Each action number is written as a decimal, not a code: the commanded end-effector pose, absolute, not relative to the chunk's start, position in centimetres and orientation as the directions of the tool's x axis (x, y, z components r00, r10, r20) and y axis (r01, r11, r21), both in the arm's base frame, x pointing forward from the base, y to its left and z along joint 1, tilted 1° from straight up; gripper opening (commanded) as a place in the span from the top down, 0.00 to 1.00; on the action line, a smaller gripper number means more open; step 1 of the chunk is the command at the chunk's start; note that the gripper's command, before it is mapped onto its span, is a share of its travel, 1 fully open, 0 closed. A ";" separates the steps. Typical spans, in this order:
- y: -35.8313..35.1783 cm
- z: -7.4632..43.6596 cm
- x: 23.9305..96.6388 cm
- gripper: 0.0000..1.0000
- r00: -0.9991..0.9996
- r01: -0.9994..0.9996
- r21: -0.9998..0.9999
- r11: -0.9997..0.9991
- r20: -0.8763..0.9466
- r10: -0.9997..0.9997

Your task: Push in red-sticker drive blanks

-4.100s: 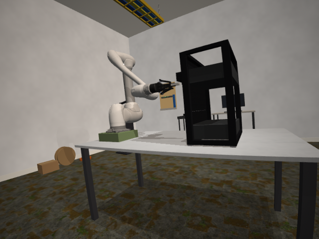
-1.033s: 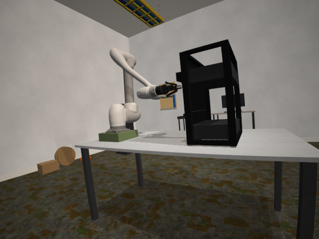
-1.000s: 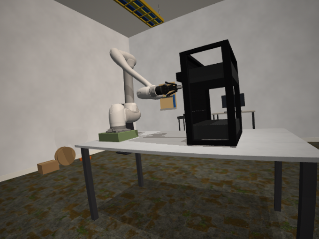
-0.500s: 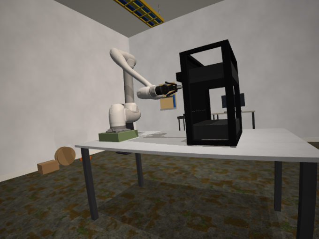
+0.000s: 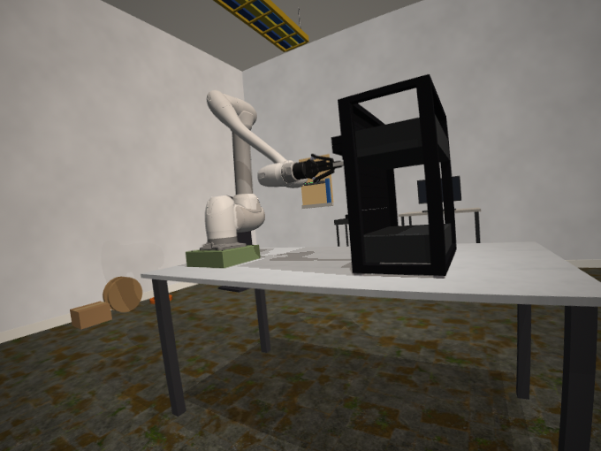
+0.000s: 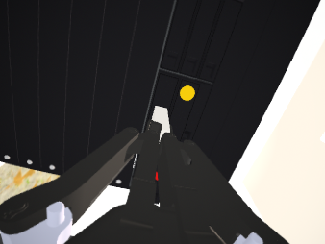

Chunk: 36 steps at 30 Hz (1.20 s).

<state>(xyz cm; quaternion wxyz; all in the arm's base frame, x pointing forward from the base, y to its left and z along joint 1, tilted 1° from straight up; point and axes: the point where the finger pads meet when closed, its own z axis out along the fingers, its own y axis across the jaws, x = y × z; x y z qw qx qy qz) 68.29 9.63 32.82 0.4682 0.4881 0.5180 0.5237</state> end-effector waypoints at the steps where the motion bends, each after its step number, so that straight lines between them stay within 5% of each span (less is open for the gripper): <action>1: 9.6 33.0 68.5 1.00 -0.082 0.010 1.000 -0.023 0.024 0.996; 36: 9.6 33.0 70.1 1.00 -0.082 0.010 1.000 -0.023 0.024 0.996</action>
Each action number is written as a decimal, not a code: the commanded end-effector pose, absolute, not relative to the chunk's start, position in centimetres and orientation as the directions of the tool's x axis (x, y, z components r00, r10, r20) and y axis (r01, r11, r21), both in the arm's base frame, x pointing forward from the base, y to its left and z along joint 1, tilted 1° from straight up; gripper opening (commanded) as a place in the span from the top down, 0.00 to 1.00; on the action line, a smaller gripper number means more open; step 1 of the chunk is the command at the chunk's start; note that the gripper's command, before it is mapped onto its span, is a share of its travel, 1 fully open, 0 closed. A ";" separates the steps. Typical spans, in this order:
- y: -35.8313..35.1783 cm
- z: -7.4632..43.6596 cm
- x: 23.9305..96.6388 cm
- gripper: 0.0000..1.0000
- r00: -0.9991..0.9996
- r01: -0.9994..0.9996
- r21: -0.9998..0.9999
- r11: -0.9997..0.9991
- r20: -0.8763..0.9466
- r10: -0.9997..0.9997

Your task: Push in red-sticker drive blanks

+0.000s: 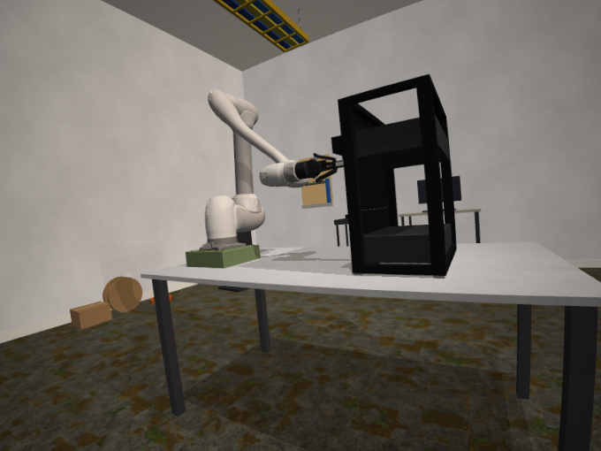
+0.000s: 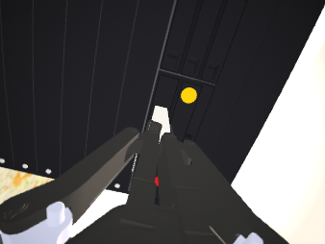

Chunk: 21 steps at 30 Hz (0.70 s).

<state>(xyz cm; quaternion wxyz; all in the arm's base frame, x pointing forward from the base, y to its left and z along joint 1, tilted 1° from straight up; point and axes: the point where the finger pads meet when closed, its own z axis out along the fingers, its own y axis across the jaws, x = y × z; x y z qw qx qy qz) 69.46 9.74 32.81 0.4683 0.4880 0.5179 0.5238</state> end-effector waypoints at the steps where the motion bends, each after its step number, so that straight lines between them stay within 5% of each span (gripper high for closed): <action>1: 9.6 33.0 70.3 1.00 -0.082 0.010 1.000 -0.023 0.024 0.996; 21: 9.7 33.0 71.1 1.00 -0.082 0.010 1.000 -0.023 0.024 0.996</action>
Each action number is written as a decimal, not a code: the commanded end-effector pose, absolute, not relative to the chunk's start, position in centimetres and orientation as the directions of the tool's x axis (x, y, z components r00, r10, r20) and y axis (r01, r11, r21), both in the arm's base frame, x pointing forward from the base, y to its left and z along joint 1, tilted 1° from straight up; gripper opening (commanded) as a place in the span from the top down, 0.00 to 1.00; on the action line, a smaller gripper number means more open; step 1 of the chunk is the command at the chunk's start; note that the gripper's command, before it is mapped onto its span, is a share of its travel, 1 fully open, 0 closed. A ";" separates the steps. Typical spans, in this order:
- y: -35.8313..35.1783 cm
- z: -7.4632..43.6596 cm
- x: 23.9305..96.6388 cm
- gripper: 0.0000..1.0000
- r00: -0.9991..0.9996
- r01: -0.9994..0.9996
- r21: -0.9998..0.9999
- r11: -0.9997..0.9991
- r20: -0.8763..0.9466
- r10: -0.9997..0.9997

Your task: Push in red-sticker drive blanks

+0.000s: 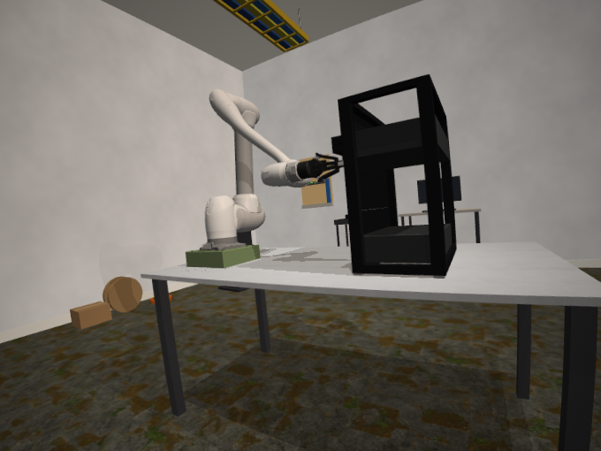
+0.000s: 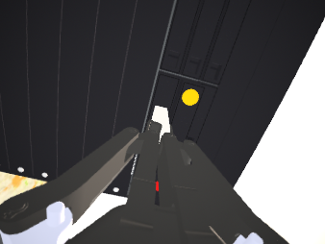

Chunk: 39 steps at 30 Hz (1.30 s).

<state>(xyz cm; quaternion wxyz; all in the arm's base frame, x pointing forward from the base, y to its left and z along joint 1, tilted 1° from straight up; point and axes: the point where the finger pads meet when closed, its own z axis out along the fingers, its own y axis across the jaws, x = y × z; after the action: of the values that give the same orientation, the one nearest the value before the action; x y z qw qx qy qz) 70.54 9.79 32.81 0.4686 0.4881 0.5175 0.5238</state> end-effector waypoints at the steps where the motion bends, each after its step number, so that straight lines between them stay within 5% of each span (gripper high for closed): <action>1: 9.7 33.0 71.3 1.00 -0.082 0.010 1.000 -0.023 0.024 0.996; 39: 9.8 32.9 72.1 1.00 -0.082 0.010 1.000 -0.023 0.024 0.996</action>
<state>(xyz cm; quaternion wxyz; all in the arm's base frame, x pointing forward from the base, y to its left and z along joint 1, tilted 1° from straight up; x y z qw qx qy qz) 71.76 9.85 32.82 0.4691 0.4880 0.5171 0.5239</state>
